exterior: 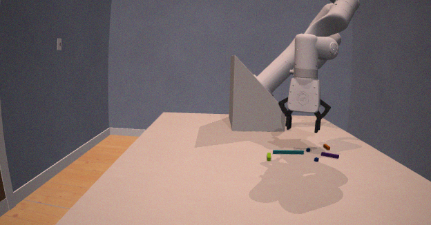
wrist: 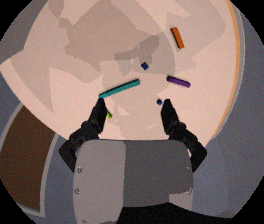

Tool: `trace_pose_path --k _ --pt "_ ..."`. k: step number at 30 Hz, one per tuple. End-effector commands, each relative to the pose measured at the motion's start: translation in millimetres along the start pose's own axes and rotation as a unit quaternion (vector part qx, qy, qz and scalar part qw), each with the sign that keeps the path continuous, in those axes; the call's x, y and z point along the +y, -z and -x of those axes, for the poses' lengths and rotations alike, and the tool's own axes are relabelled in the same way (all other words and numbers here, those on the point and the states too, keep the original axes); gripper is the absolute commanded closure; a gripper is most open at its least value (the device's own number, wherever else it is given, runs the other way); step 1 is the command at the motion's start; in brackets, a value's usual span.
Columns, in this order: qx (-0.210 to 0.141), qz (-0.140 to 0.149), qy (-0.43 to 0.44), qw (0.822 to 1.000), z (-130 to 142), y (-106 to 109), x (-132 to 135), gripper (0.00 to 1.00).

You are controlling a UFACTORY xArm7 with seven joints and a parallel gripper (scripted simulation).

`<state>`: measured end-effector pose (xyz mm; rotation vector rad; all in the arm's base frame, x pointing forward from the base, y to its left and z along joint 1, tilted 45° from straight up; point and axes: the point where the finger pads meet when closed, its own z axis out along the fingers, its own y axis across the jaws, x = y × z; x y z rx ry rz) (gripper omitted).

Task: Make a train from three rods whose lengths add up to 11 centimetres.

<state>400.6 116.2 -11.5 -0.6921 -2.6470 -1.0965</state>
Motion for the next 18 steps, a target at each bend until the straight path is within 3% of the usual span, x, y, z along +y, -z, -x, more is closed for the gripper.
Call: trace_pose_path --k 1,15,18 --pt "0.0 -0.005 -0.084 0.996 -5 2 4 0.0" --pt "0.0 -0.004 -0.257 0.966 -21 3 12 0.0" --pt "0.001 -0.003 -0.32 0.947 -27 3 15 0.0"
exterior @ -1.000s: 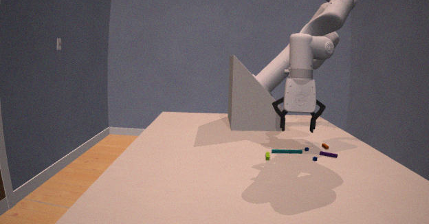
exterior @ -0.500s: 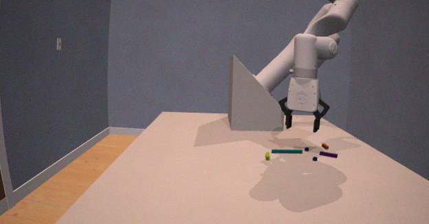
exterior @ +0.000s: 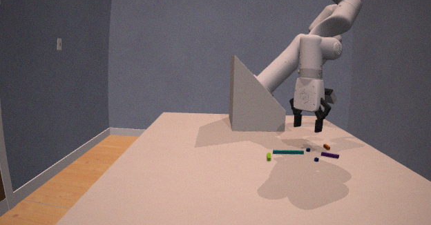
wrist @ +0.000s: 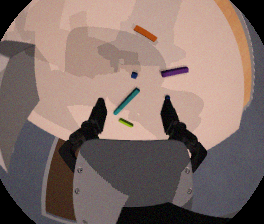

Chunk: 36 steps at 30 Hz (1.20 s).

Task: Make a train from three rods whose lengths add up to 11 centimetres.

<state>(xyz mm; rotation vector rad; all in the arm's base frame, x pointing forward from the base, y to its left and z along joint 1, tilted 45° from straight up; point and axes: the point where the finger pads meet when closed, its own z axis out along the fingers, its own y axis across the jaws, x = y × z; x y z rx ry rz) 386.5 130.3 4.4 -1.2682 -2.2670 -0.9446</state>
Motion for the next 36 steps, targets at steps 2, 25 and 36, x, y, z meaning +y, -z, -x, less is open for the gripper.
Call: trace_pose_path --k 2,25,36 --pt "-0.002 -0.004 -0.098 0.995 -8.2 1.8 0.2 0.0" --pt "-0.001 -0.003 -0.154 0.988 -14.0 1.9 -0.4 0.76" --pt "-0.001 -0.003 -0.154 0.988 -14.0 1.9 -0.4 0.76"
